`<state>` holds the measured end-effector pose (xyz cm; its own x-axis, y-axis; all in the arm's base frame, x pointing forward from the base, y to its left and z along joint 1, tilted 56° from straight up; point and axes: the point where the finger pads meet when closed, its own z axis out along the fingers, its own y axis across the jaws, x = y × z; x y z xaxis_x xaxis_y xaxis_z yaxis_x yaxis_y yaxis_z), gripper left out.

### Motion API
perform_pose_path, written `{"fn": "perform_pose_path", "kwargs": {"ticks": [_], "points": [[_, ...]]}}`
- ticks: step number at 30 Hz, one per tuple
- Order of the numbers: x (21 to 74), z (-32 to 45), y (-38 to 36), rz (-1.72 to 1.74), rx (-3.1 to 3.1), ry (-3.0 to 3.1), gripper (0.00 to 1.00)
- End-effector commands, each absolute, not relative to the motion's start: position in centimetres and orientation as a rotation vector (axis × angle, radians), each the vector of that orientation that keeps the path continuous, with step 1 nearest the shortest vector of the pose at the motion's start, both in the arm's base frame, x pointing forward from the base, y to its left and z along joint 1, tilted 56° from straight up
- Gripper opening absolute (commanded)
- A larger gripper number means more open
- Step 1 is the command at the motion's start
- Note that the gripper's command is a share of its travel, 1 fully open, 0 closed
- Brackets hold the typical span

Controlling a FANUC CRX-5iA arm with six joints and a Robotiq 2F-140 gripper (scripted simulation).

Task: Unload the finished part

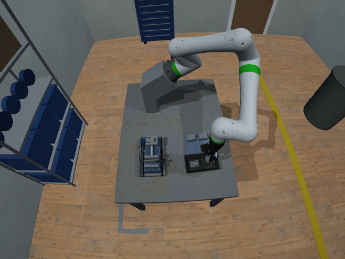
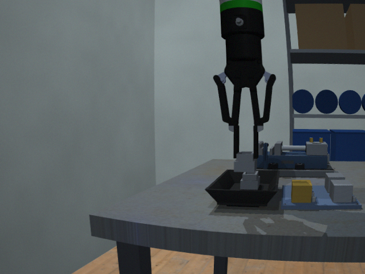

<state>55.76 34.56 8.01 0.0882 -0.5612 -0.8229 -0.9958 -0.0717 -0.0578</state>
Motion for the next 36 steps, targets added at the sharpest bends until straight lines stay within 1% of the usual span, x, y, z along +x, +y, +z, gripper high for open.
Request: {"fn": "perform_pose_path", "kwargs": {"ticks": [1,36], "points": [[55.8,7.8,34.9,0.841,-1.712,1.546,0.1],[55.8,5.6,38.1,0.841,-1.712,1.546,0.1]]}}
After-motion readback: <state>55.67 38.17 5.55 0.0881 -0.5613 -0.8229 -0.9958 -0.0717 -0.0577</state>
